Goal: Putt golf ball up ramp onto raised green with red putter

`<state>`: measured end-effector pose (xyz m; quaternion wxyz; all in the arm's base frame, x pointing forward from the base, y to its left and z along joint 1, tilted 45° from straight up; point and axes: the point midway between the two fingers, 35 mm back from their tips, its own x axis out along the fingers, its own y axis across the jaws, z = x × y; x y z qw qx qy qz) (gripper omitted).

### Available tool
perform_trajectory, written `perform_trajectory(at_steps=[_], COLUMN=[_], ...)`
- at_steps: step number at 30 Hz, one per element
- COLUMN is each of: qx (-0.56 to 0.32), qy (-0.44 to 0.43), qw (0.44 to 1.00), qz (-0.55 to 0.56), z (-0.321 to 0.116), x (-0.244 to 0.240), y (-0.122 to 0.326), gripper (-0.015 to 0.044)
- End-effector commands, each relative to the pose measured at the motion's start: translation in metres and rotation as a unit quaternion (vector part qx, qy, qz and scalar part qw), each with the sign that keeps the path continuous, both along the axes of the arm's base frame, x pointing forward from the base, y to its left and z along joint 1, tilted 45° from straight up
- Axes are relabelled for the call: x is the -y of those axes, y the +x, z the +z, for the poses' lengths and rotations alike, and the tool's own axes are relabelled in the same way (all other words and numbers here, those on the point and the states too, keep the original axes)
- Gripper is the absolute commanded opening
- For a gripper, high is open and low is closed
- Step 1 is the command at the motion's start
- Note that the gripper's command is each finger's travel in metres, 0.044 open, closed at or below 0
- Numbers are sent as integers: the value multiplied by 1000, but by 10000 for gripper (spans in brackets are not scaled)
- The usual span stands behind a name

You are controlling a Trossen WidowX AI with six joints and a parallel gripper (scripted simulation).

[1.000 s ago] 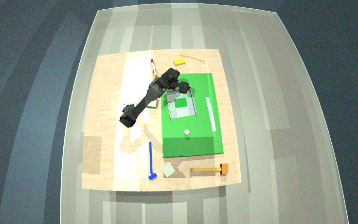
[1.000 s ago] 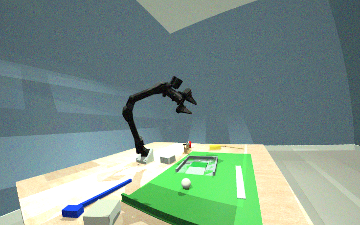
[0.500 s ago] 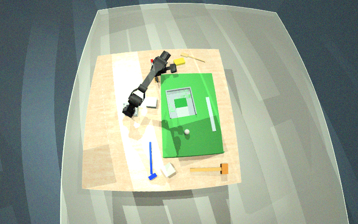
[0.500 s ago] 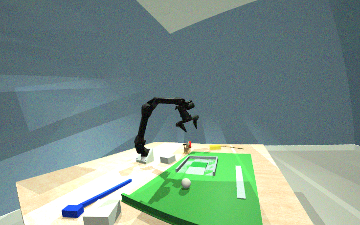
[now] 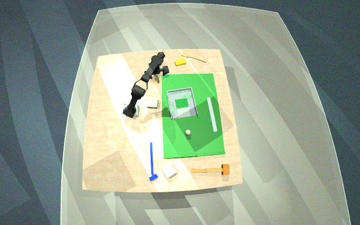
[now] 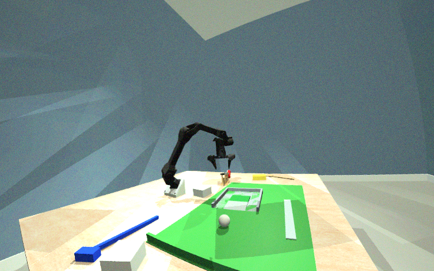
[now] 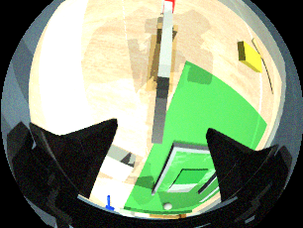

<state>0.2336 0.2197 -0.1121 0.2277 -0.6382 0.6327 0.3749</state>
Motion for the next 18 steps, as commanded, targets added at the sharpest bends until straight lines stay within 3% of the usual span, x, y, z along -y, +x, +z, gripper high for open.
perform_trajectory(at_steps=[1, 18], qx=[-5, -5], qy=[-4, -4], qw=[1000, 1000], qz=[-4, -4], z=[-9, -31], x=[11, 33], y=[-3, -6], gripper=[440, 440])
